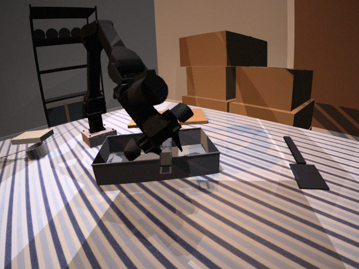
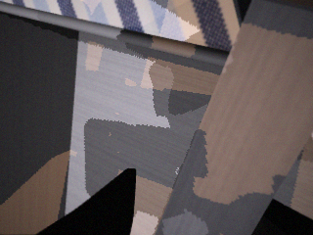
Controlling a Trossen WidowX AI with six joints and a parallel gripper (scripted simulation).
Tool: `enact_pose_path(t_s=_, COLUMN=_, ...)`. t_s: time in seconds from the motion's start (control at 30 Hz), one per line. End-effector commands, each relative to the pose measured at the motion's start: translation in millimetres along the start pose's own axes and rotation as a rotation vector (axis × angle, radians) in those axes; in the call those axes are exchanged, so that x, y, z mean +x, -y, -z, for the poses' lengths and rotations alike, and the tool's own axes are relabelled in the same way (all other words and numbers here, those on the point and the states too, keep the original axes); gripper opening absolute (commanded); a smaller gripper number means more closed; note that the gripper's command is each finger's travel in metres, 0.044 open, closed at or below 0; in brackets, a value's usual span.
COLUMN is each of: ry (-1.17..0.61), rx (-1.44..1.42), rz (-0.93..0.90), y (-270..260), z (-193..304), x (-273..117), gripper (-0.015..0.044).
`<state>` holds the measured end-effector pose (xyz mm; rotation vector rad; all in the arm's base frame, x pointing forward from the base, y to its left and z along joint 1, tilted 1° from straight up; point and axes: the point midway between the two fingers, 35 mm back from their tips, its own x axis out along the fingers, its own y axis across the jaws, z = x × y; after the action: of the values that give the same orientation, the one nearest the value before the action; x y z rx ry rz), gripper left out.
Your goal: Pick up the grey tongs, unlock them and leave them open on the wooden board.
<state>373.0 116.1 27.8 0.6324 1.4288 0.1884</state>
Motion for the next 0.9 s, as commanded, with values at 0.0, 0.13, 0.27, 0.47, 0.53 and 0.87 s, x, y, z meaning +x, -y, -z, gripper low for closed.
enact_pose_path(t_s=0.0, ry=0.0, rx=-0.001, rz=-0.001, y=0, z=0, x=0, gripper=0.0115)
enact_pose_path(t_s=0.13, ry=0.0, rx=-0.001, rz=-0.001, y=0, z=0, x=0, gripper=0.0089)
enact_pose_path(t_s=0.27, ry=0.0, rx=-0.001, rz=-0.001, y=0, z=0, x=0, gripper=0.0062)
enact_pose_path(t_s=0.47, ry=0.0, rx=-0.001, rz=-0.001, y=0, z=0, x=0, gripper=0.0002)
enact_pose_path(t_s=0.53, ry=0.0, rx=-0.001, rz=-0.001, y=0, z=0, x=0, gripper=-0.005)
enact_pose_path(t_s=0.87, ry=0.002, rx=0.003, rz=0.003, y=-37, z=-1, x=-64, gripper=-0.015)
